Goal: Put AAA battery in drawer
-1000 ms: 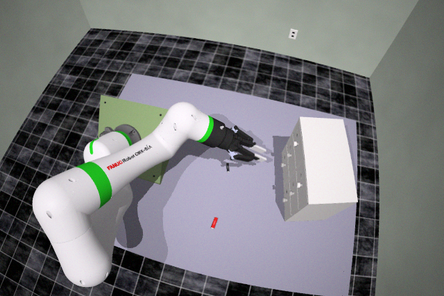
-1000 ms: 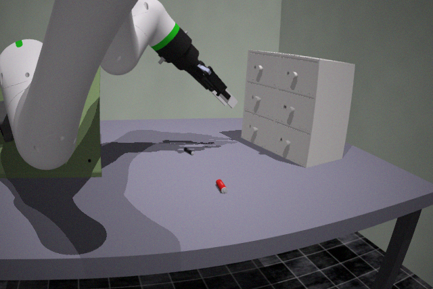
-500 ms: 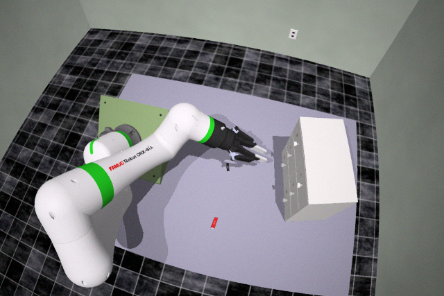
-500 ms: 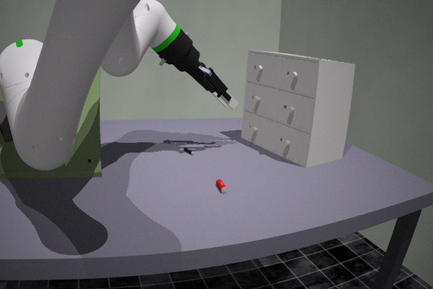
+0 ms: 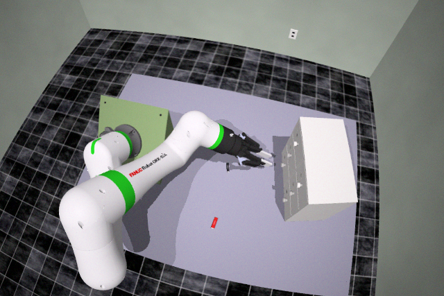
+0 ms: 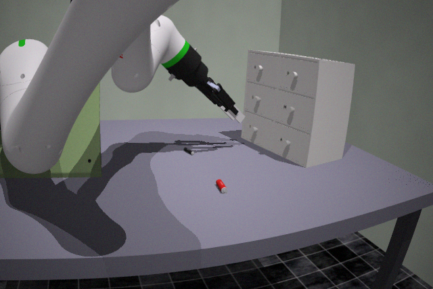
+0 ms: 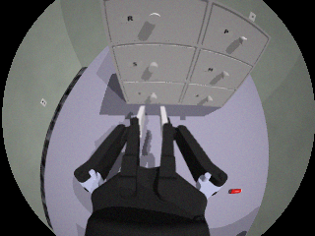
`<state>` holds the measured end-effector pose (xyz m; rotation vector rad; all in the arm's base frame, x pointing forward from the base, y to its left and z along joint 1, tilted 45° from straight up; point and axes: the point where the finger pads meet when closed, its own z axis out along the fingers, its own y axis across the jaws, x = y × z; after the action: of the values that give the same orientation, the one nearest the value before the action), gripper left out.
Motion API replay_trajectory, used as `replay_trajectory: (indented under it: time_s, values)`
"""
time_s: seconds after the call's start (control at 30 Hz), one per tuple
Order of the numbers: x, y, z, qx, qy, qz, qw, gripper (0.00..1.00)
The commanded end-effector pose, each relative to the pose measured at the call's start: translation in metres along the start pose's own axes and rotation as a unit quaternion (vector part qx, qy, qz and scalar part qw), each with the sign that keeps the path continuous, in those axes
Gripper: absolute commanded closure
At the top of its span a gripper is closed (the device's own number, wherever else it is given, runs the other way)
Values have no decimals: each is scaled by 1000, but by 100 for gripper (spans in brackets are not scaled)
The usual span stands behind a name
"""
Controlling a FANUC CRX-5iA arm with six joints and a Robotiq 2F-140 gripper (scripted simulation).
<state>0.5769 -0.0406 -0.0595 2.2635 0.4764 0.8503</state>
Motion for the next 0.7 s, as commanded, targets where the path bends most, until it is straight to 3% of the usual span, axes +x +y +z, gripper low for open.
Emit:
replay_trajectory:
  time_s: [0.0, 0.27, 0.67]
  values:
    - [-5, 0, 23, 0, 2, 0, 1000, 80]
    - [-12, 0, 51, 0, 2, 0, 1000, 80]
    - [-13, 0, 54, 0, 2, 0, 1000, 80]
